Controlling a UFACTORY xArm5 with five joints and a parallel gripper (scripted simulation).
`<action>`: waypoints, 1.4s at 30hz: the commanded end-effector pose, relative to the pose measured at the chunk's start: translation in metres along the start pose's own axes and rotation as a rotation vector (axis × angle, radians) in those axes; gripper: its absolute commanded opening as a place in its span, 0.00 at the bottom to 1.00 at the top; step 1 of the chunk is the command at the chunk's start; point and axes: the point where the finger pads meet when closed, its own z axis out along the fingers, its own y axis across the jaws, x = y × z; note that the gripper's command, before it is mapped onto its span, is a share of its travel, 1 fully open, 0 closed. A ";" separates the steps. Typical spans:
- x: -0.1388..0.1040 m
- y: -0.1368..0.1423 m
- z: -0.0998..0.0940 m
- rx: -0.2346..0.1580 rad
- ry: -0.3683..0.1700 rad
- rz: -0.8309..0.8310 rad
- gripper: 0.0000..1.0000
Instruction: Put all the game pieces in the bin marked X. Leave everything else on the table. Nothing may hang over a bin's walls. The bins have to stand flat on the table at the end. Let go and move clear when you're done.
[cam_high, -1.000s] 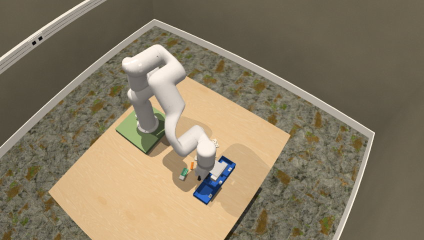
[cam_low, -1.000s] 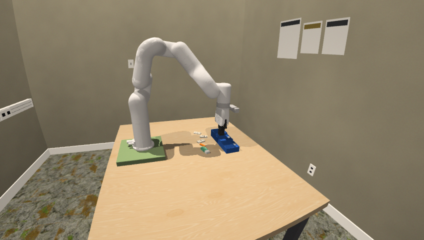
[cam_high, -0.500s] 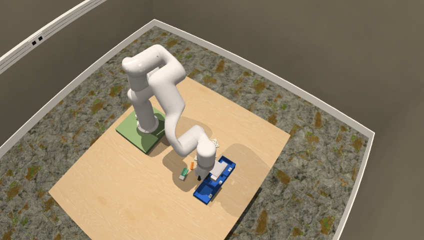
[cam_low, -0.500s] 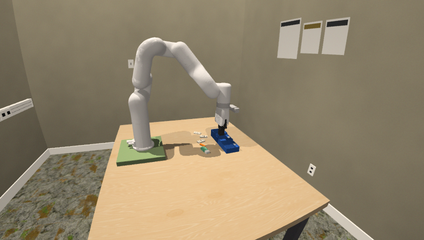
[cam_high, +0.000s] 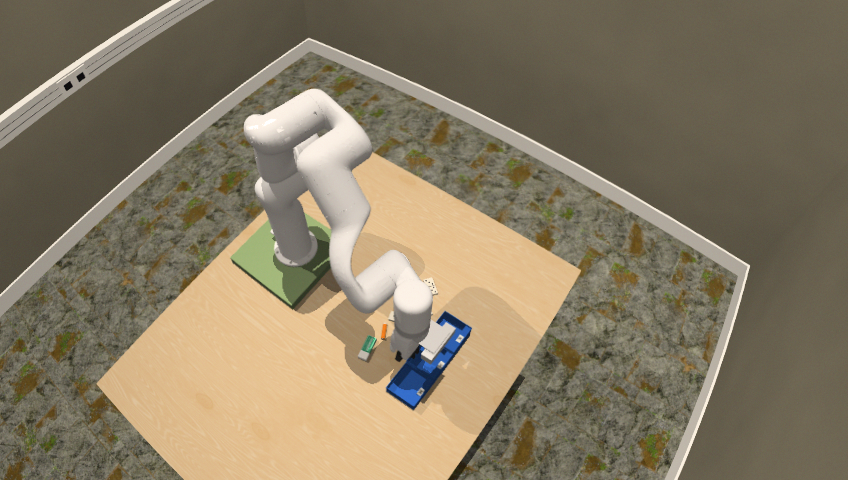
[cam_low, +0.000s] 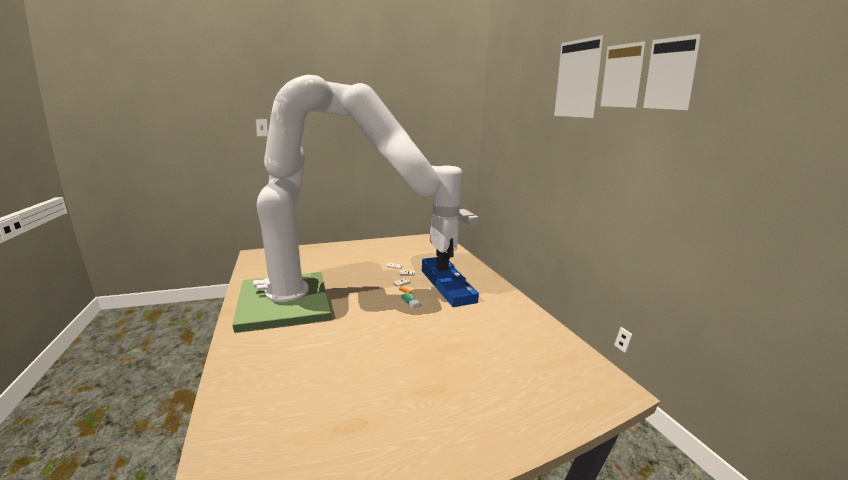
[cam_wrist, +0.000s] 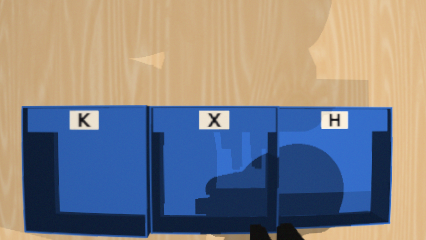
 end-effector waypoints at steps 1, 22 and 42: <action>0.002 -0.014 -0.001 -0.006 0.003 -0.001 0.09; 0.002 -0.083 -0.001 -0.005 0.003 -0.001 0.09; 0.002 -0.083 -0.001 -0.005 0.003 -0.001 0.09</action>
